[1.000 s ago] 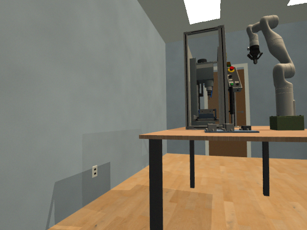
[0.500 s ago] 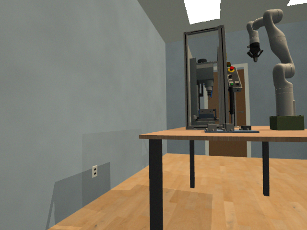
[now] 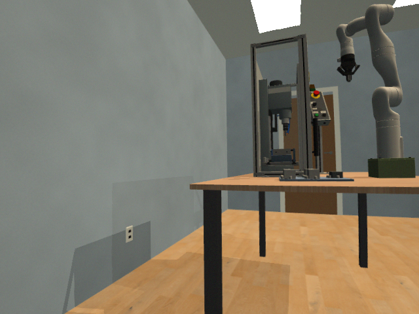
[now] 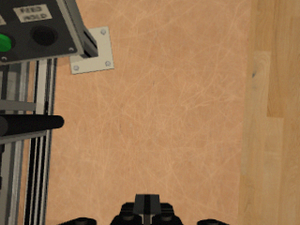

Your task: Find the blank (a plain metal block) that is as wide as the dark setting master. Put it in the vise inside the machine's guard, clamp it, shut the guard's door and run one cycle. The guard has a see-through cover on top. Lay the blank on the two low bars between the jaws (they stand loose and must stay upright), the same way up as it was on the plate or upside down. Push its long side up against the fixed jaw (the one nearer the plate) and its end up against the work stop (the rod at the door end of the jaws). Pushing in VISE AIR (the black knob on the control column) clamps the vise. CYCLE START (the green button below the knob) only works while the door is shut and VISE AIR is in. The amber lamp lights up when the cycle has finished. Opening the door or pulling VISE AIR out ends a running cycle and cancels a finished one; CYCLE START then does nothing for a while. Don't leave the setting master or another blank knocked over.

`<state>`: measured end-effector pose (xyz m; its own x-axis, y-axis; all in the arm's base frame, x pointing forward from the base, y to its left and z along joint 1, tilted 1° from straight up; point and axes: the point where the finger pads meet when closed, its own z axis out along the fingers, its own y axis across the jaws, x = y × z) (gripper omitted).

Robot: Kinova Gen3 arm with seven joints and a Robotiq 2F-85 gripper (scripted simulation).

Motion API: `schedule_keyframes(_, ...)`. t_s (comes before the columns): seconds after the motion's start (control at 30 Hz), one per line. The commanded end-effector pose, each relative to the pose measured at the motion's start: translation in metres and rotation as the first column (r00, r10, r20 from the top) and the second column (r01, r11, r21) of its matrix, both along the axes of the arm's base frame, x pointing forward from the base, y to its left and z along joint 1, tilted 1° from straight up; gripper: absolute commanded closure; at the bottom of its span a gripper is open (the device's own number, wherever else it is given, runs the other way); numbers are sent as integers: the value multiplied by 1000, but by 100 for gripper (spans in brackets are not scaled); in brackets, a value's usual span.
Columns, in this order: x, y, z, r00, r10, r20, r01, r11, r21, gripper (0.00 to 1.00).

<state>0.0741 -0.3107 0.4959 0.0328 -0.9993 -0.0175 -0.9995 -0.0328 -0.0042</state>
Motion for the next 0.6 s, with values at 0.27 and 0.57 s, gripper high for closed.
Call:
schedule_keyframes(0.27,12,59,1,1000,-2,-2,2,1000,-7,90)
schedule_keyframes(0.57,15,69,2,1000,1,1,-1,1000,-5,90)
